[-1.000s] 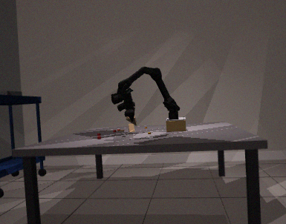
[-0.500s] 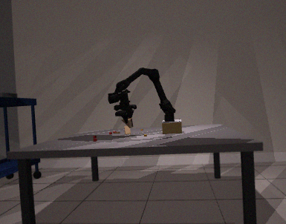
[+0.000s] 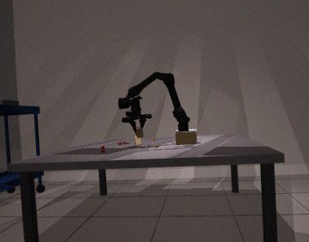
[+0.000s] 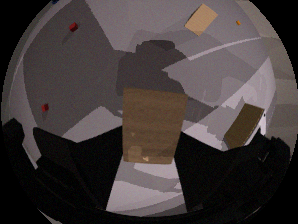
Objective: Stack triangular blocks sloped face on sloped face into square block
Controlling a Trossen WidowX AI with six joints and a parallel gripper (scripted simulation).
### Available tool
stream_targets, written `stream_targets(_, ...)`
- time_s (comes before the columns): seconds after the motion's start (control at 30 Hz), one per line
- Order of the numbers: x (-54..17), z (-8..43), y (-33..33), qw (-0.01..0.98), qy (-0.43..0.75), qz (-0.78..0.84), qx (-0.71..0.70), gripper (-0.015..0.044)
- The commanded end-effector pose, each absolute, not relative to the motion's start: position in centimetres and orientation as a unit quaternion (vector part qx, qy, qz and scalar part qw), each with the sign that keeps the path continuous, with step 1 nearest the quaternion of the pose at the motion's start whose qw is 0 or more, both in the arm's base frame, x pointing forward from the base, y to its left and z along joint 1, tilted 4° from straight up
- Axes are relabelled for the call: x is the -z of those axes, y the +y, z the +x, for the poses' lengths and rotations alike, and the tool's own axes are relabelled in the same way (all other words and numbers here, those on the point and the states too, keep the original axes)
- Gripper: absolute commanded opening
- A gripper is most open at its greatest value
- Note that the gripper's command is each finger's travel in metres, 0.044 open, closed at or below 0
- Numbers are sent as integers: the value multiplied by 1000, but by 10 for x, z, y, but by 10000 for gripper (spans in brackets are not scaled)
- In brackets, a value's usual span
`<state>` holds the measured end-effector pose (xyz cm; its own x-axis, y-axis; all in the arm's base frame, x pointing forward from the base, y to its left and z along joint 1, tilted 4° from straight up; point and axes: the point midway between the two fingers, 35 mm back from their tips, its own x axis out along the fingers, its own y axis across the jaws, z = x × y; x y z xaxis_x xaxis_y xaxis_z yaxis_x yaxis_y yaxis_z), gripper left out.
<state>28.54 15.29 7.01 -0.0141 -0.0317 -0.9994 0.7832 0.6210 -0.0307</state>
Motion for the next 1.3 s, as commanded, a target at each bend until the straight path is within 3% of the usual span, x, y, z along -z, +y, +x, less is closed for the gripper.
stream_targets(0.0,-72,285,152,608,614,360,351,0)
stream_targets(0.27,-75,286,151,554,575,452,398,0)
stream_targets(0.6,-76,287,148,553,573,454,400,0)
stream_targets(1.27,-97,312,58,557,569,451,403,0)
